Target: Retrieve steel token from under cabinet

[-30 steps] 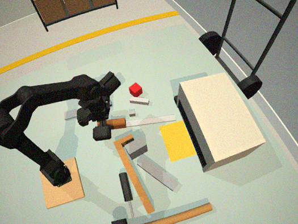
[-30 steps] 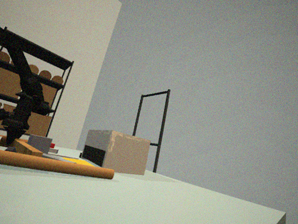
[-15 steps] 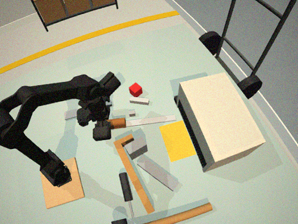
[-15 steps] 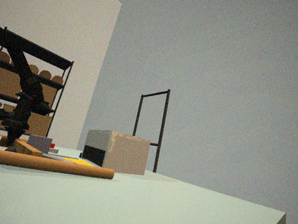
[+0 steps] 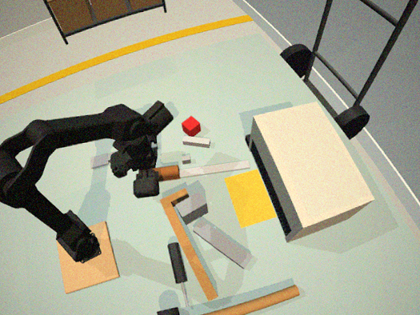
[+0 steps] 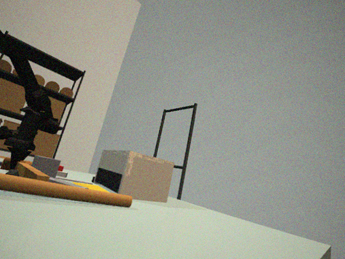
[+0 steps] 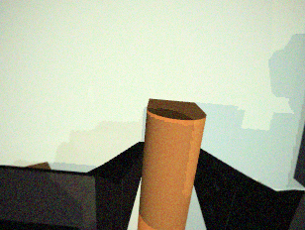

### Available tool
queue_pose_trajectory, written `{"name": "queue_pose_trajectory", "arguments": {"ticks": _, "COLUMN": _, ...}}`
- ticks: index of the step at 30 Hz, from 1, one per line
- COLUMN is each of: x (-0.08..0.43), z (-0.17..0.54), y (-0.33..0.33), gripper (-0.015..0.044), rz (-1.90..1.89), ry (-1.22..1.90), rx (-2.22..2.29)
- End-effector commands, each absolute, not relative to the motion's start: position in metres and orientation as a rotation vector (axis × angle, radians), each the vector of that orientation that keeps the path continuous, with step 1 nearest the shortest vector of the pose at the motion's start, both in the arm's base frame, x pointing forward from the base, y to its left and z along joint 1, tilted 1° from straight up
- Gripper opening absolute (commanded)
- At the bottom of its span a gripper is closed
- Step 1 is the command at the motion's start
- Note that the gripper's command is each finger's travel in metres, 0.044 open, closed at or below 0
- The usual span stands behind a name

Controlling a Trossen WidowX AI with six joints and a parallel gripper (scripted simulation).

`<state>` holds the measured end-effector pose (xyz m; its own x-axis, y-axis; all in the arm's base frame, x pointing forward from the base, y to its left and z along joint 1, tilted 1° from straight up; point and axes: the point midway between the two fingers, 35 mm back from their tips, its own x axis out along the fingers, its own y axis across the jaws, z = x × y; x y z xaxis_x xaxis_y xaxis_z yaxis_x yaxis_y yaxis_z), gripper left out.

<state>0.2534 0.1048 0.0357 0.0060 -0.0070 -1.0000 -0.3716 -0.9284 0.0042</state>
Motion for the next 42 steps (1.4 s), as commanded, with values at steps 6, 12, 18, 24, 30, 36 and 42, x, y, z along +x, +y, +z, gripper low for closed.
{"name": "queue_pose_trajectory", "arguments": {"ticks": 6, "x": 0.269, "z": 0.036, "y": 0.099, "gripper": 0.0, "rz": 2.003, "ry": 0.389, "rx": -2.033}}
{"name": "queue_pose_trajectory", "arguments": {"ticks": 12, "x": 0.278, "z": 0.037, "y": 0.095, "gripper": 0.0, "rz": 2.003, "ry": 0.388, "rx": -2.035}}
{"name": "queue_pose_trajectory", "arguments": {"ticks": 18, "x": 0.286, "z": 0.037, "y": 0.092, "gripper": 0.0, "rz": 2.002, "ry": 0.388, "rx": -2.036}}
{"name": "queue_pose_trajectory", "arguments": {"ticks": 24, "x": 0.294, "z": 0.037, "y": 0.088, "gripper": 0.0, "rz": 2.002, "ry": 0.388, "rx": -2.037}}
{"name": "queue_pose_trajectory", "arguments": {"ticks": 30, "x": 0.302, "z": 0.037, "y": 0.085, "gripper": 0.0, "rz": 2.001, "ry": 0.388, "rx": -2.038}}
{"name": "queue_pose_trajectory", "arguments": {"ticks": 36, "x": 0.309, "z": 0.037, "y": 0.082, "gripper": 0.0, "rz": 2.001, "ry": 0.389, "rx": -2.039}}
{"name": "queue_pose_trajectory", "arguments": {"ticks": 42, "x": 0.317, "z": 0.038, "y": 0.079, "gripper": 0.0, "rz": 2.0, "ry": 0.389, "rx": -2.04}}
